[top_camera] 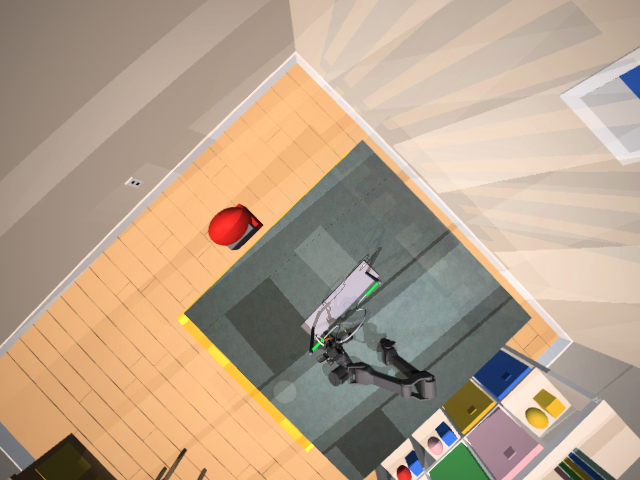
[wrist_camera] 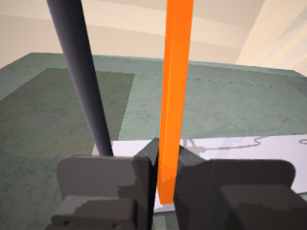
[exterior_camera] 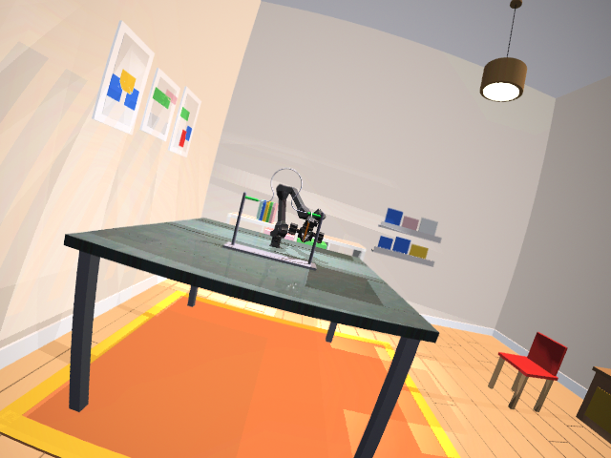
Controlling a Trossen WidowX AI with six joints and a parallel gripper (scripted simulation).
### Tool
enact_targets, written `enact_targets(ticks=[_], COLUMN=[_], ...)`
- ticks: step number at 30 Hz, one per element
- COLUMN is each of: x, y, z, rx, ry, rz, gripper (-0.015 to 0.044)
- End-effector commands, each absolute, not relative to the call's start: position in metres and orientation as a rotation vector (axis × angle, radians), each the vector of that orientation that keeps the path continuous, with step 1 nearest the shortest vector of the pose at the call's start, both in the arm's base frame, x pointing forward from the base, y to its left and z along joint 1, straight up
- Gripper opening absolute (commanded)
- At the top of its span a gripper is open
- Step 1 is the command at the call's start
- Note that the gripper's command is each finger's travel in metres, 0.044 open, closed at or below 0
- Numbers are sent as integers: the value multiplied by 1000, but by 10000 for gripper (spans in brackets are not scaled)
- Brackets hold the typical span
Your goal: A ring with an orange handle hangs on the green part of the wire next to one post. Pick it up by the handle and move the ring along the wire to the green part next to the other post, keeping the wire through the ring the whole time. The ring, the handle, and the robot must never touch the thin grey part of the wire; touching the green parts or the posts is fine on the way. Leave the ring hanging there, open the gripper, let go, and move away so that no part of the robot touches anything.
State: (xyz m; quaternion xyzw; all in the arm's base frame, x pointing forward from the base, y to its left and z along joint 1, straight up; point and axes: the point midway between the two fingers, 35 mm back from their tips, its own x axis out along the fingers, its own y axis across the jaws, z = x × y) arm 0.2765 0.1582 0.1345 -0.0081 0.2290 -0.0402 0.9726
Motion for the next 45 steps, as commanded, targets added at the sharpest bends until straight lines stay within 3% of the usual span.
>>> enact_targets(ticks=[1, 9, 23, 45], x=[276, 275, 232, 232], y=[158, 159, 162, 162], z=[134, 135, 155, 155], rx=[-16, -16, -15, -16], ry=[462, 463, 466, 465], rz=[-81, -81, -85, -85], gripper=[-45, 160, 160, 160])
